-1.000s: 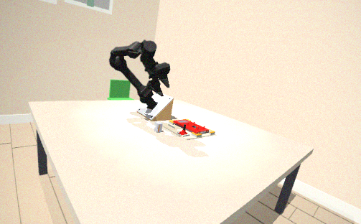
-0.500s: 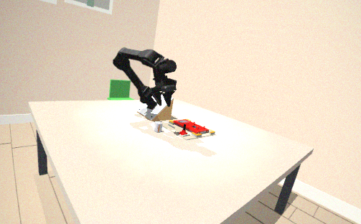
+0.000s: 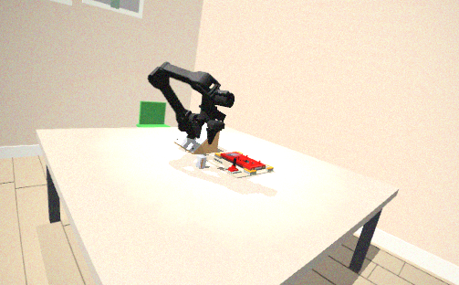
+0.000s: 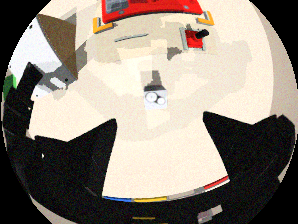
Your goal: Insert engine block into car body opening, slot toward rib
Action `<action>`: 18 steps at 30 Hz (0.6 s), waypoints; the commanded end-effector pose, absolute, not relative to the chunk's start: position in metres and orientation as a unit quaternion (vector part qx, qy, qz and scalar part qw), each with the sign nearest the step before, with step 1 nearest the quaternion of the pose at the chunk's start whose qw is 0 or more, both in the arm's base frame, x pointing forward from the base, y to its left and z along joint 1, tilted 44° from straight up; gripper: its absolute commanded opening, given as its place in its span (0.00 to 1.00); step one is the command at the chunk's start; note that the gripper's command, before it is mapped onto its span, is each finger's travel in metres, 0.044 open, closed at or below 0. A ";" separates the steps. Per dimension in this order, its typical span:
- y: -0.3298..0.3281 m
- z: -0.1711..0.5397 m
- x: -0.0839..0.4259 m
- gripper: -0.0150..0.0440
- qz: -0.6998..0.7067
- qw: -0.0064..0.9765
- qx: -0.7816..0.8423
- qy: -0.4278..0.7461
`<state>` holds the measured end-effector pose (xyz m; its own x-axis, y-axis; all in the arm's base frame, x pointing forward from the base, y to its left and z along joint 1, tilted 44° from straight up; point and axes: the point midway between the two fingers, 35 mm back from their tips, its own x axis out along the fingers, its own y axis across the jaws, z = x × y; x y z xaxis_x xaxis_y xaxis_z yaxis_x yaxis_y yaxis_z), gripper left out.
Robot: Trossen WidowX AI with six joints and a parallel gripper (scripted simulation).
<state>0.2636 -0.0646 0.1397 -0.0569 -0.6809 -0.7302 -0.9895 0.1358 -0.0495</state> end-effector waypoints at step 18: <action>-0.104 0.099 0.260 1.00 0.244 0.309 -0.608 0.689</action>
<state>0.2612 -0.0997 0.1035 -0.0640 -0.6855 -0.7253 -0.9889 0.1414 -0.0464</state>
